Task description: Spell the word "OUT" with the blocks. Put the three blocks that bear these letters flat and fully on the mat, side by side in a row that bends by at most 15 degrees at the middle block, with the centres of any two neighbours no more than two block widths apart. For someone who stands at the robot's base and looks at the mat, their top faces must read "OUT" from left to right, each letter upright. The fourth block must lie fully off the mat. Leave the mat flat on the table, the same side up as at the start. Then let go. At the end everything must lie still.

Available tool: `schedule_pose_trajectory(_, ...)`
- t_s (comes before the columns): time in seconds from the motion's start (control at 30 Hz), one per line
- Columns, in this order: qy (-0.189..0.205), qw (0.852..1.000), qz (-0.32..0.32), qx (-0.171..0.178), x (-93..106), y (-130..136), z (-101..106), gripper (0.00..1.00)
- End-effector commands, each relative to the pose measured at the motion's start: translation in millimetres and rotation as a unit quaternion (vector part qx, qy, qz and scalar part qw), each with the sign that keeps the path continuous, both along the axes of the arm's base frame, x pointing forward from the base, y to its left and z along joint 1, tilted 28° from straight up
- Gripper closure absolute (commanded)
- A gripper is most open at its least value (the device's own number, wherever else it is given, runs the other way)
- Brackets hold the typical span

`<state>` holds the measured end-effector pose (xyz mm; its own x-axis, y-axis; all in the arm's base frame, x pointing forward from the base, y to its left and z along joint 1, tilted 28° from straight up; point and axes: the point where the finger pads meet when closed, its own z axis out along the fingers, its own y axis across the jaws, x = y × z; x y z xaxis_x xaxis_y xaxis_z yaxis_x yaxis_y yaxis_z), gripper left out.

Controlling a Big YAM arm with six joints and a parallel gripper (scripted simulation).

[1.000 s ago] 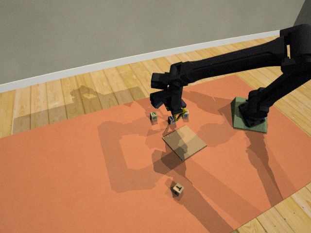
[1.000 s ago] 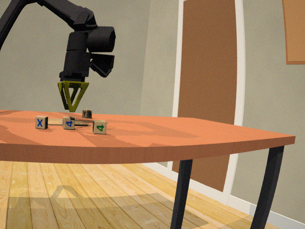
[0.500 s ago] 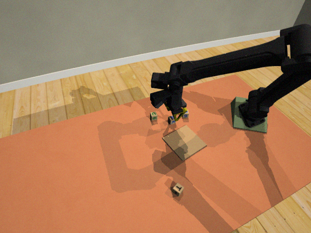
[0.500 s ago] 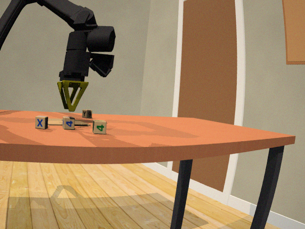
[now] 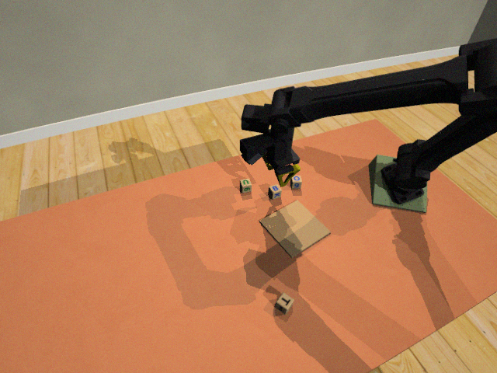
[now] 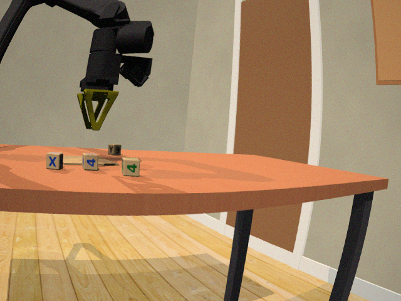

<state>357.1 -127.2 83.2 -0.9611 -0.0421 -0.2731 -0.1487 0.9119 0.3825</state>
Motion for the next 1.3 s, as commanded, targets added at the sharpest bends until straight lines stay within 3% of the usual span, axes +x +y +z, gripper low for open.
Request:
schedule_pose_trajectory(0.0,-0.034,0.999,-0.005,-0.02,12.7,-23.6,34.2,0.26)
schedule_pose_trajectory(0.13,-0.025,1.0,-0.005,-0.015,11.4,-24.8,30.1,0.26)
schedule_pose_trajectory(0.37,-0.035,0.999,-0.005,-0.022,11.7,-27.4,40.3,0.26)
schedule_pose_trajectory(0.4,-0.036,0.999,-0.005,-0.022,12.0,-27.6,40.1,0.0)
schedule_pose_trajectory(0.8,-0.037,0.999,-0.003,-0.023,11.9,-27.7,40.3,0.0)
schedule_pose_trajectory(0.87,-0.032,0.999,0.006,-0.02,2.8,-22.9,31.9,0.0)
schedule_pose_trajectory(1.03,-0.061,0.994,0.087,-0.038,-16.0,-20.7,17.8,0.0)
schedule_pose_trajectory(1.17,-0.106,0.972,0.198,-0.065,-34.3,-22.7,10.4,0.0)
schedule_pose_trajectory(1.23,-0.106,0.972,0.198,-0.065,-34.3,-22.7,10.4,0.0)
schedule_pose_trajectory(1.27,-0.121,0.962,0.235,-0.073,-39.4,-23.2,5.9,0.0)
